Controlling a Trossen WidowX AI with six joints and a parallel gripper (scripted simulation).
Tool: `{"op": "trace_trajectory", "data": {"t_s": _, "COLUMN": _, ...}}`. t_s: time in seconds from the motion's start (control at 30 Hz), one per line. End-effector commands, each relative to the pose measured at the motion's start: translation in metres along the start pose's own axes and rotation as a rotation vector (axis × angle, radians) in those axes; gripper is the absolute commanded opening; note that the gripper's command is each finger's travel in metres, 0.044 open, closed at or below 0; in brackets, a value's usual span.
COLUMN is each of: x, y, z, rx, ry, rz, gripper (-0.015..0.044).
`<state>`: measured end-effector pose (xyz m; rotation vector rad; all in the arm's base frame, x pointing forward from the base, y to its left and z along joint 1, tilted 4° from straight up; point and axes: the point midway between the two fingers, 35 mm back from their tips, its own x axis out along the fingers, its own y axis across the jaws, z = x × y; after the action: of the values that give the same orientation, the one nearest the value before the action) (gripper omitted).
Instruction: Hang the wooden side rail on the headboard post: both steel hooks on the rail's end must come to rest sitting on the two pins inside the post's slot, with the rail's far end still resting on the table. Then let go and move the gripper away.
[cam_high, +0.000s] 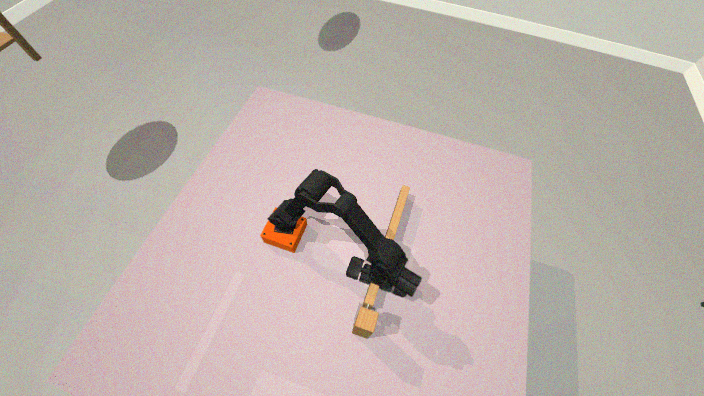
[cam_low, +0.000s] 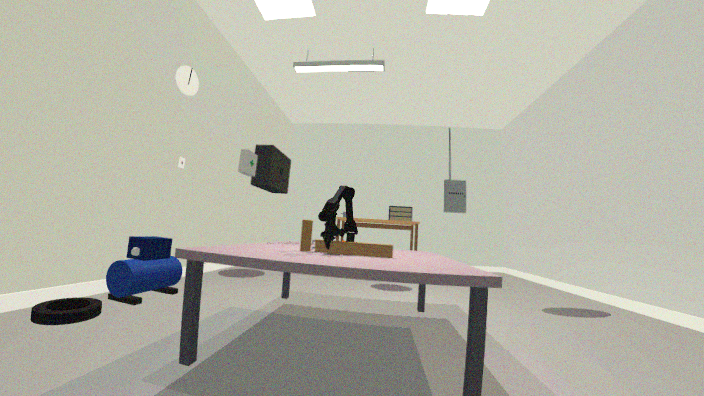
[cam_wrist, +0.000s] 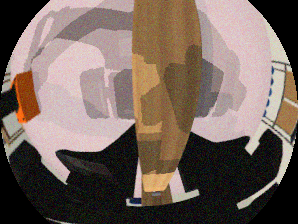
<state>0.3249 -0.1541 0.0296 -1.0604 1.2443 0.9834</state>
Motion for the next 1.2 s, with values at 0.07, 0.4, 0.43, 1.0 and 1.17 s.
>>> {"op": "trace_trajectory", "data": {"t_s": 0.07, "x": -0.0051, "y": -0.002, "z": -0.0001, "rx": 0.004, "ry": -0.001, "rz": -0.011, "gripper": 0.0}}
{"op": "trace_trajectory", "data": {"t_s": 0.4, "x": -0.0068, "y": -0.0019, "z": -0.0001, "rx": 0.004, "ry": -0.001, "rz": -0.011, "gripper": 0.0}}
{"op": "trace_trajectory", "data": {"t_s": 0.43, "x": -0.0069, "y": -0.0019, "z": -0.0001, "rx": 0.004, "ry": -0.001, "rz": -0.011, "gripper": 0.0}}
{"op": "trace_trajectory", "data": {"t_s": 1.0, "x": -0.0098, "y": -0.0019, "z": -0.0001, "rx": 0.004, "ry": -0.001, "rz": -0.012, "gripper": 0.0}}
{"op": "trace_trajectory", "data": {"t_s": 1.17, "x": -0.0106, "y": -0.0019, "z": -0.0001, "rx": 0.004, "ry": -0.001, "rz": -0.012, "gripper": 0.0}}
